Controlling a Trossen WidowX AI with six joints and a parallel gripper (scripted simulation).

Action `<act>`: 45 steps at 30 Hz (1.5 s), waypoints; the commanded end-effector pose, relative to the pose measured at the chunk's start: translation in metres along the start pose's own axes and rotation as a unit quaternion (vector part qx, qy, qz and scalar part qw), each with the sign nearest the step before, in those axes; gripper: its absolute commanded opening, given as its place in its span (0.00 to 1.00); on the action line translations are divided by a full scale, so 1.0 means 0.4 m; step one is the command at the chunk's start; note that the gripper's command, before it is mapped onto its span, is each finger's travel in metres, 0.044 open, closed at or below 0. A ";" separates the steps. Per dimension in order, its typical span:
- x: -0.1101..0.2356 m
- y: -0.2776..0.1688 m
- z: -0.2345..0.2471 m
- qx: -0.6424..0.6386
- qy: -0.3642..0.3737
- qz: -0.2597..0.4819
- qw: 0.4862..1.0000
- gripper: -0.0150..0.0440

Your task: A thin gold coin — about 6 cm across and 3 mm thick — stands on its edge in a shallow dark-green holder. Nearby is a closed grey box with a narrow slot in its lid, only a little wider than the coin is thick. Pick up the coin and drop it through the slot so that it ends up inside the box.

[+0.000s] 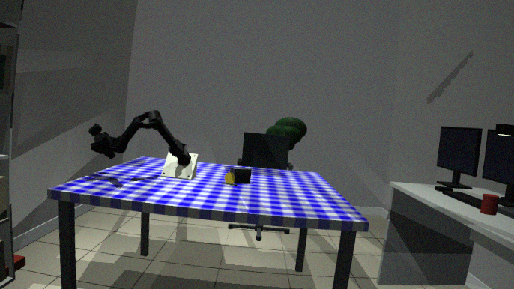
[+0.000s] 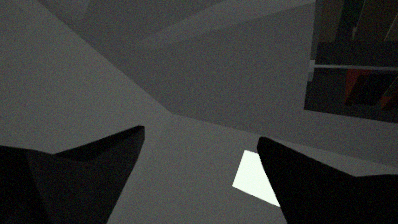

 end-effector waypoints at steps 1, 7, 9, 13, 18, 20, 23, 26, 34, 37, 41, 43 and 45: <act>0.001 0.001 0.000 -0.001 0.000 -0.001 1.000 0.89; 0.061 0.035 -0.017 -0.025 -0.009 -0.042 0.999 0.62; 0.089 0.047 -0.028 -0.042 -0.013 -0.062 0.997 0.53; 0.158 0.068 -0.057 -0.089 -0.019 -0.111 0.990 0.53; 0.259 0.083 -0.102 -0.161 -0.020 -0.182 0.970 0.53; 0.300 0.086 -0.118 -0.189 -0.018 -0.211 0.959 0.53; 0.374 0.085 -0.145 -0.238 -0.009 -0.261 0.936 0.53; 0.452 0.078 -0.171 -0.285 0.005 -0.312 0.906 0.53; 0.664 0.022 -0.231 -0.395 0.071 -0.443 0.802 0.53; 0.741 -0.014 -0.249 -0.428 0.105 -0.488 0.754 0.53; 0.861 -0.075 -0.269 -0.453 0.156 -0.554 0.681 0.53; 0.926 -0.114 -0.276 -0.458 0.186 -0.589 0.639 0.53; 0.984 -0.154 -0.280 -0.459 0.215 -0.619 0.600 0.53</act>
Point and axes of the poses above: the point midway between the two fingers, 35 mm back from their tips, its own x axis back along the fingers, its own z axis across the jaws, y = z × x, the point moved 2 cm from there along x, back along the fingers, and after that the axes turned 3 degrees about x, right-handed, at the moved point
